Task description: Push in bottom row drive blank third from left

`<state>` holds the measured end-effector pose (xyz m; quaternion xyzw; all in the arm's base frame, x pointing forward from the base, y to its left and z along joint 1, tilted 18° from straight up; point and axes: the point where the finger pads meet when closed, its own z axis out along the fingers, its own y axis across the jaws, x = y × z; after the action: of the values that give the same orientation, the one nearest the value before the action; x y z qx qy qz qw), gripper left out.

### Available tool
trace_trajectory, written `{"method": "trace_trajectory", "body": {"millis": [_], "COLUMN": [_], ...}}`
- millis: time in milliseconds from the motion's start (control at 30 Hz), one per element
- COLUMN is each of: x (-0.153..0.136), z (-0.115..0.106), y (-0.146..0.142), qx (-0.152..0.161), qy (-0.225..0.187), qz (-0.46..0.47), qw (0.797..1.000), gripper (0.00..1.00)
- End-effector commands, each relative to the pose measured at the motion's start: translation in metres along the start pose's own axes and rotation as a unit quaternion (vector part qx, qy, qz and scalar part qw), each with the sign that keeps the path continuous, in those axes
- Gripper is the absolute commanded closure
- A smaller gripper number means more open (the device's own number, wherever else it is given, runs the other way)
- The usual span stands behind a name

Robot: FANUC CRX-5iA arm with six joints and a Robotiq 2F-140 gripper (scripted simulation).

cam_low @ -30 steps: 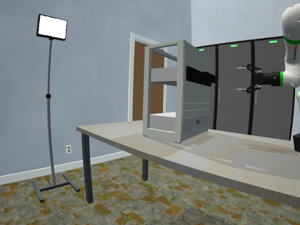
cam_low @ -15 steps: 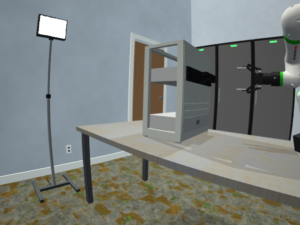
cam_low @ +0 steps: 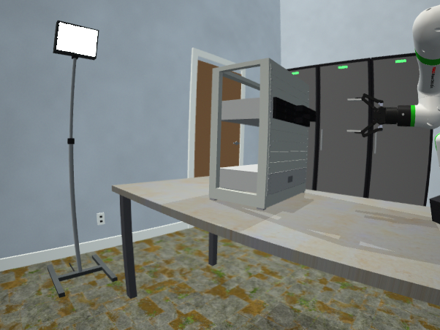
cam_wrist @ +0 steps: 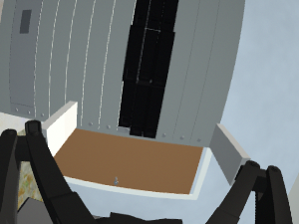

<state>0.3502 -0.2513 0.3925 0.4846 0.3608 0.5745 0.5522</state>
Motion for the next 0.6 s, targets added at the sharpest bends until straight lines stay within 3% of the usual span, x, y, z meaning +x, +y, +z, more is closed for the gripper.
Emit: {"method": "trace_trajectory", "body": {"millis": [0, 567], "x": [0.000, -0.010], "z": [0.000, 0.022], "y": [0.001, 0.002], "qx": [0.000, 0.000], "qy": [0.000, 0.000], "qz": [0.000, -0.001], "qw": [1.000, 1.000], "gripper": [0.00, 0.00]}}
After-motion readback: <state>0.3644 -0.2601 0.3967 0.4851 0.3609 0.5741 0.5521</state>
